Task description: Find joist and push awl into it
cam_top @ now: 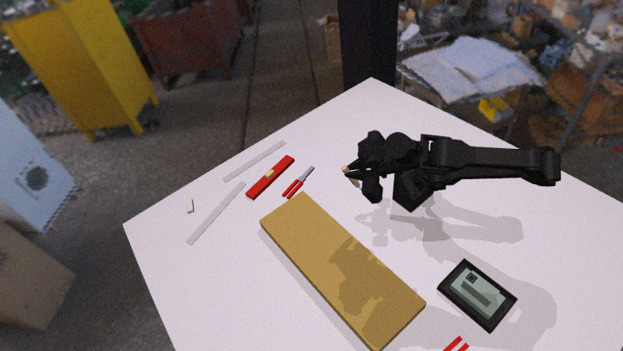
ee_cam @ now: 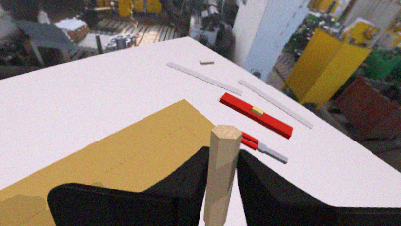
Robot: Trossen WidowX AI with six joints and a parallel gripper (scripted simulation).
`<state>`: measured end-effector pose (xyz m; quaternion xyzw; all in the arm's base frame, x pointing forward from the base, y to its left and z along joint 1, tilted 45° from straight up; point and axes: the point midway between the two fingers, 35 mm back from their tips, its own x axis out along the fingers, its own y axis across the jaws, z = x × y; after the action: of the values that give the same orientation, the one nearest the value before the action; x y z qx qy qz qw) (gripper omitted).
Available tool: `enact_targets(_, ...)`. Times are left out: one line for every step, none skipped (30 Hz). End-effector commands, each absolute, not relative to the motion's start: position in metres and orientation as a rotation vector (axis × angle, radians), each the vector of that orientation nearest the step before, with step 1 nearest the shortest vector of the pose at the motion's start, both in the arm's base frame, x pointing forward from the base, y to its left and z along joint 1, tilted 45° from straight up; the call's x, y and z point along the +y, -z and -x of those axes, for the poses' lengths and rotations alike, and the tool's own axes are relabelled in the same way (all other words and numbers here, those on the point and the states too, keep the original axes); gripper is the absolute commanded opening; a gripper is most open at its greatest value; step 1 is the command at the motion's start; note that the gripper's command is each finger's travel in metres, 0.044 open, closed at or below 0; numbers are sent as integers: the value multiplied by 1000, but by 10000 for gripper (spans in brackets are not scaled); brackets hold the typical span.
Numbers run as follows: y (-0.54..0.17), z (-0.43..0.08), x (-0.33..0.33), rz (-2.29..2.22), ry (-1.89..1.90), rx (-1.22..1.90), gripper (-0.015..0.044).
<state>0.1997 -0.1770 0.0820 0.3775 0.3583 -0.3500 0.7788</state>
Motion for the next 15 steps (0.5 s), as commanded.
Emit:
enact_targets(-88, -213, -175, -797, 781, 764, 0)
enact_targets(-89, -216, -174, -794, 785, 763, 0)
enact_targets(-91, -219, -172, -791, 788, 761, 0)
enact_targets(-92, -222, -171, -787, 792, 758, 0)
enact_targets(-93, -224, -170, -784, 795, 756, 0)
enact_targets(-94, -227, -169, -781, 798, 753, 0)
enact_targets(-96, -230, -167, -777, 801, 750, 0)
enact_targets(-97, -233, -166, -774, 805, 746, 0)
enact_targets(-98, -235, -164, -772, 808, 743, 0)
enact_targets(-99, -238, -163, -771, 812, 739, 0)
enact_targets(-101, -241, -161, -769, 816, 735, 0)
enact_targets(-102, -243, -159, -767, 820, 730, 0)
enact_targets(-103, -246, -157, -765, 823, 726, 0)
enact_targets(-105, -249, -156, -764, 827, 721, 0)
enact_targets(-106, -251, -154, -762, 830, 715, 0)
